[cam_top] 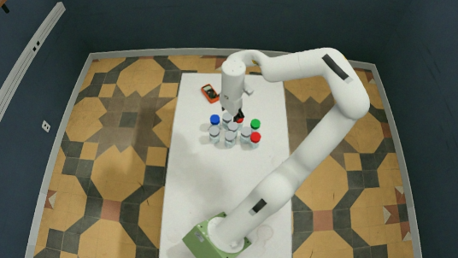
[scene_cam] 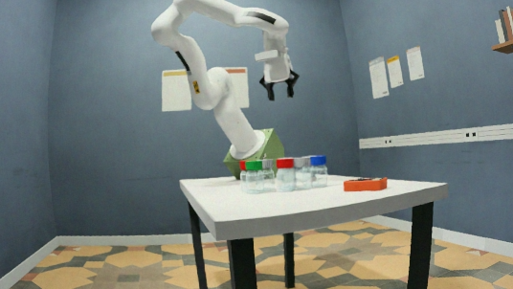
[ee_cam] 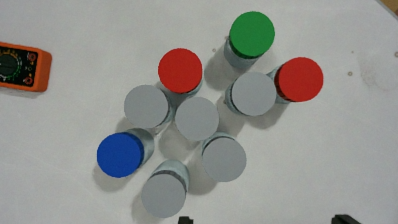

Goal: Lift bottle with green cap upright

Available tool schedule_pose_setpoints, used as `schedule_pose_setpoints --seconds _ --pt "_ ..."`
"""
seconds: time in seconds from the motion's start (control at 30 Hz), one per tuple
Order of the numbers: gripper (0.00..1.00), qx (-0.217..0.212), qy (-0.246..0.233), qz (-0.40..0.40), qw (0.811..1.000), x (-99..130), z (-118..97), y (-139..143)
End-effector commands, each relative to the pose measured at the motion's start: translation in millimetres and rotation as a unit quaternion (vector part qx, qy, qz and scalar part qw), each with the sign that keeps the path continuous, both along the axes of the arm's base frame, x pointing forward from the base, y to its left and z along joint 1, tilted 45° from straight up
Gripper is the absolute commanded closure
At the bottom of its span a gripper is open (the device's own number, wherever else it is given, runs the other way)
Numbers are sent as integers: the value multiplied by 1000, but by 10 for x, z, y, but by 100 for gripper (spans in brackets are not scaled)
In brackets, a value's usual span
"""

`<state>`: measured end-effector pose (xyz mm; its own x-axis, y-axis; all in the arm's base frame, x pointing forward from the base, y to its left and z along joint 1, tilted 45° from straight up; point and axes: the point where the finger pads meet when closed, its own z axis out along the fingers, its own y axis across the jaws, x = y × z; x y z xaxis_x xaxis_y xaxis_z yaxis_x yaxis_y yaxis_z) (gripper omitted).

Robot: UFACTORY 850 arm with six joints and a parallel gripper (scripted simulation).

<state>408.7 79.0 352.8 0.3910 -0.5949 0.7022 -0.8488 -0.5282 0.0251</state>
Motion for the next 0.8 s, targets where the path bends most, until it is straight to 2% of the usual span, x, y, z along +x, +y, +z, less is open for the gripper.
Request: schedule_pose_setpoints --seconds 0.0,0.2,0.27,0.77 --pt "21 5 -4 -6 1000 66 56 -88" --pt "21 15 -14 -23 1000 216 196 -346" --pt "21 15 -14 -23 1000 216 196 -346" --pt "21 34 -50 -70 996 521 649 -1198"
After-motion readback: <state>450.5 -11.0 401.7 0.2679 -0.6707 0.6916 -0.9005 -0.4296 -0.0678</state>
